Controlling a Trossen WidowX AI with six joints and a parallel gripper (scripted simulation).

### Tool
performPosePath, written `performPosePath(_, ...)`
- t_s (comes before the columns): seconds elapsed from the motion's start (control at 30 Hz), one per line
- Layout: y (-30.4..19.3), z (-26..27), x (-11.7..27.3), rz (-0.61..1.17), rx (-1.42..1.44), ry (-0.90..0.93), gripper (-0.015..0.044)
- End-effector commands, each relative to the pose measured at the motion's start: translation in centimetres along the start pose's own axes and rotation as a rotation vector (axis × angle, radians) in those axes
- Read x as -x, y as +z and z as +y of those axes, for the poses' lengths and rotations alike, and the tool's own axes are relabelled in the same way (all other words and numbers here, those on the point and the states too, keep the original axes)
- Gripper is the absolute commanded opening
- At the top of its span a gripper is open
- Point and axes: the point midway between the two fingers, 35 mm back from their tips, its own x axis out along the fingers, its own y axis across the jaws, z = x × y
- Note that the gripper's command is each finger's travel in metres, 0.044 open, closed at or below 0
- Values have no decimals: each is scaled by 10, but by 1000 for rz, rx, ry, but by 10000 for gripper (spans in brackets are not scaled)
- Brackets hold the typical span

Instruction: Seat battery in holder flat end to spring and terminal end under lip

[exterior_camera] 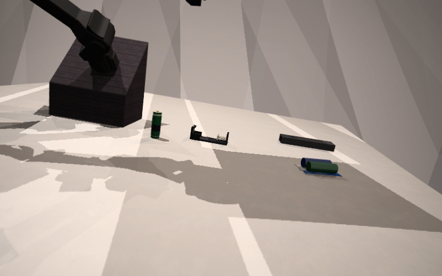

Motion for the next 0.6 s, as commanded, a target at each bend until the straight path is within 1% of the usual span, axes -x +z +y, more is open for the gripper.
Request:
performPosePath(0.0, -4, 0, -2, 19, -9, -5, 374)
performPosePath(0.03, -18, -1, -6, 76, -35, -21, 347)
performPosePath(0.1, -68, -5, -14, 285, -118, -94, 295)
performPosePath(0.13, -94, -7, -14, 398, -153, -143, 269)
performPosePath(0.23, -143, -11, -6, 606, -195, -253, 190)
performPosePath(0.37, -209, -21, 26, 920, -186, -474, 85)
performPosePath(0.47, -240, -30, 58, 1104, -114, -646, 6)
performPosePath(0.57, -255, -42, 92, 1257, 23, -829, 0)
